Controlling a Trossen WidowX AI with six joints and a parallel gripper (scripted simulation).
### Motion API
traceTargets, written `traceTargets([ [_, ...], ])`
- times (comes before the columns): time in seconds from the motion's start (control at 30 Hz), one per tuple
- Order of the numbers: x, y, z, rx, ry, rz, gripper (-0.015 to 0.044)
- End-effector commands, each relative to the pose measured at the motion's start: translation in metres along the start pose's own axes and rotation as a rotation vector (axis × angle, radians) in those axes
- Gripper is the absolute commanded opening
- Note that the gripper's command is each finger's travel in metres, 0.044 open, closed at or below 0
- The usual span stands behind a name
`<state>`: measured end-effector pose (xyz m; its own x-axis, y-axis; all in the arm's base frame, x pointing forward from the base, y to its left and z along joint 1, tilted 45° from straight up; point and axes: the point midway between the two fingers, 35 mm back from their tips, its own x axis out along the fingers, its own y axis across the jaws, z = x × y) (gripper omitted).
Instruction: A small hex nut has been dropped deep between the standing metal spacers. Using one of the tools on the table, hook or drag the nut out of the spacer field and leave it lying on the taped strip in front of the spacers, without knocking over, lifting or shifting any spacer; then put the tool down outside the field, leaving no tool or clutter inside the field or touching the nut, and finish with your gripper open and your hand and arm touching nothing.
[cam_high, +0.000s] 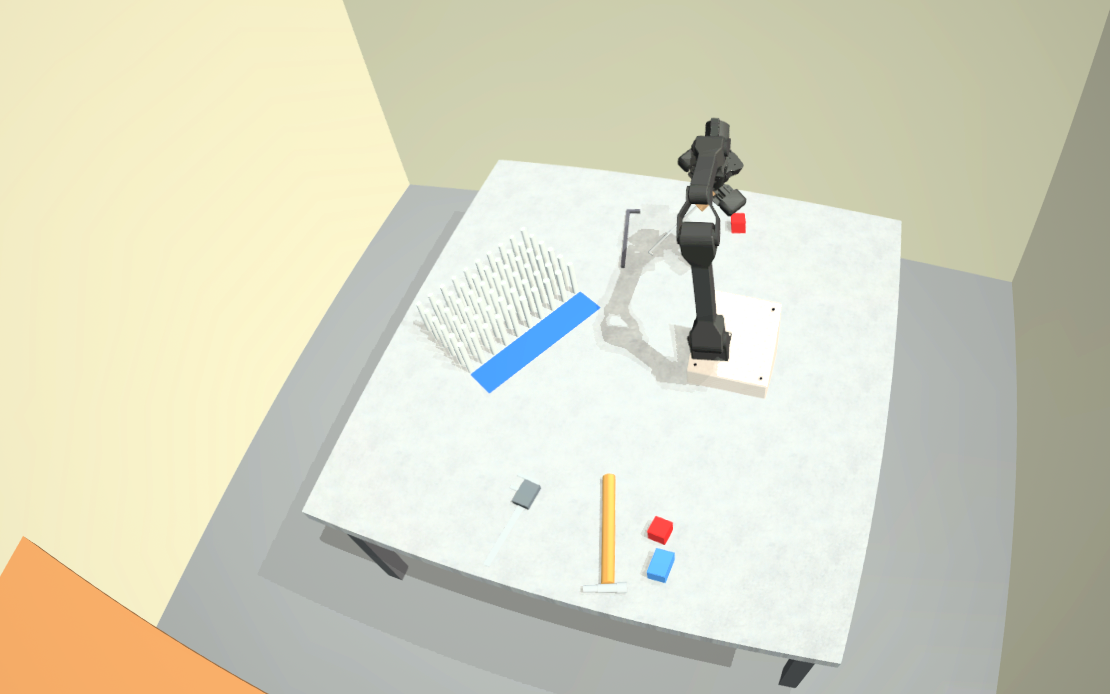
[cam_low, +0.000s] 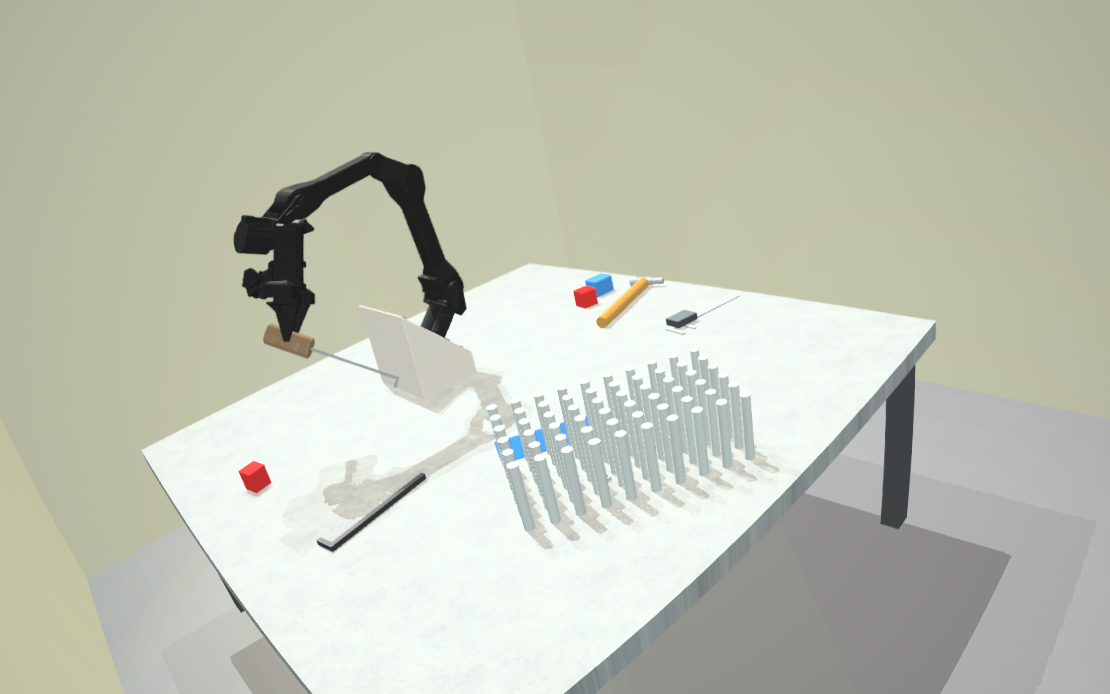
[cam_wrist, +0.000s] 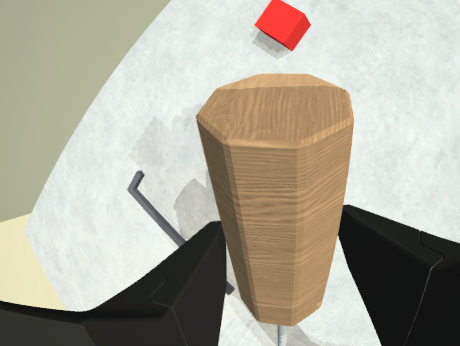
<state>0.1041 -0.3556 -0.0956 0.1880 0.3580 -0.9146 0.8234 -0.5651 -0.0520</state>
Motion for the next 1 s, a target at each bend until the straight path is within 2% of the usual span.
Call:
traceTargets([
  [0.0,-0.006,0.007,-0.014,-0.145,-0.013,-0.006,0.0],
  [0.97,-0.031,0.035,-0.126,-1.09,-0.039,-0.08,0.0],
])
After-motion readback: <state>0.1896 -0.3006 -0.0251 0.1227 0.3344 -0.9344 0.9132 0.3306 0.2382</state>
